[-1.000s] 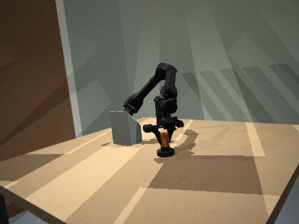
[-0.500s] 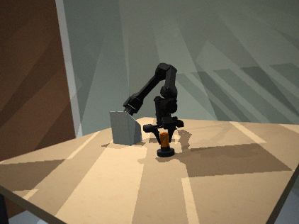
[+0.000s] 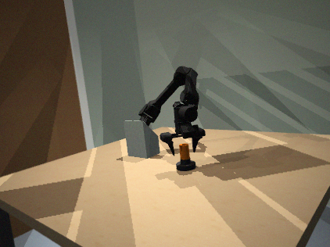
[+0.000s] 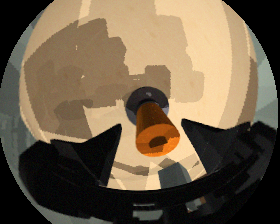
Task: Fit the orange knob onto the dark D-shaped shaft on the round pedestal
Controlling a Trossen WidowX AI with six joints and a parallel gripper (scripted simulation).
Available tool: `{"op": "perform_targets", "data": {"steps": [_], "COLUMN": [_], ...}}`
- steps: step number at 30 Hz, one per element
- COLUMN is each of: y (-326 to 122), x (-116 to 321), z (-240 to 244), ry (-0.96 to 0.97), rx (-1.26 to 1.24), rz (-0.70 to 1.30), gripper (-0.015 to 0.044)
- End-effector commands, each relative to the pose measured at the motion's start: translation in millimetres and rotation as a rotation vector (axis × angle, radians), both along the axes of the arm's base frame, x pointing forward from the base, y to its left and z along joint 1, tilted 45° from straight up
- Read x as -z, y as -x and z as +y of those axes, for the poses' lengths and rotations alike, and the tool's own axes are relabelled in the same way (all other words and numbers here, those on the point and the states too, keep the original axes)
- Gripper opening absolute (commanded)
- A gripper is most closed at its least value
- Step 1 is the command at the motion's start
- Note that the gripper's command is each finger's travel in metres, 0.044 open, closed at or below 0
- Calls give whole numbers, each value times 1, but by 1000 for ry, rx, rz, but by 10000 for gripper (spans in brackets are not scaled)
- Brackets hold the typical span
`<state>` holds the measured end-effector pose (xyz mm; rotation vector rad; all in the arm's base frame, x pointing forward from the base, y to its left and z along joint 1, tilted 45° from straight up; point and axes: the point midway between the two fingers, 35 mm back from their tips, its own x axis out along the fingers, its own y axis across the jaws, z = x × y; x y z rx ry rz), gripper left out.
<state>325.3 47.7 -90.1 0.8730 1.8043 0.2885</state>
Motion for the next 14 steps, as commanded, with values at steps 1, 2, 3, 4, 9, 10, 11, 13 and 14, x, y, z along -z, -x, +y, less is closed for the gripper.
{"op": "perform_targets", "data": {"steps": [1,2,3,4,9,10,11,13,14], "y": [-15,-16,-16,-16,-18,-18,-18,-18,-18], "x": [-40,-51,-59,-61,-59,-59,-59,-59,-59], "z": [-42,-53,-59,-62,-64,-64,-64,-64,-64], "ry": [11,10,10,9,10,10,10,10,10], "rx": [17,16,16,16,16,16,16,16,16], "rz": [-27,-27,-26,-26,-26,-26,-26,-26,-26], "gripper": [440,440,440,440,440,440,440,440,440]}}
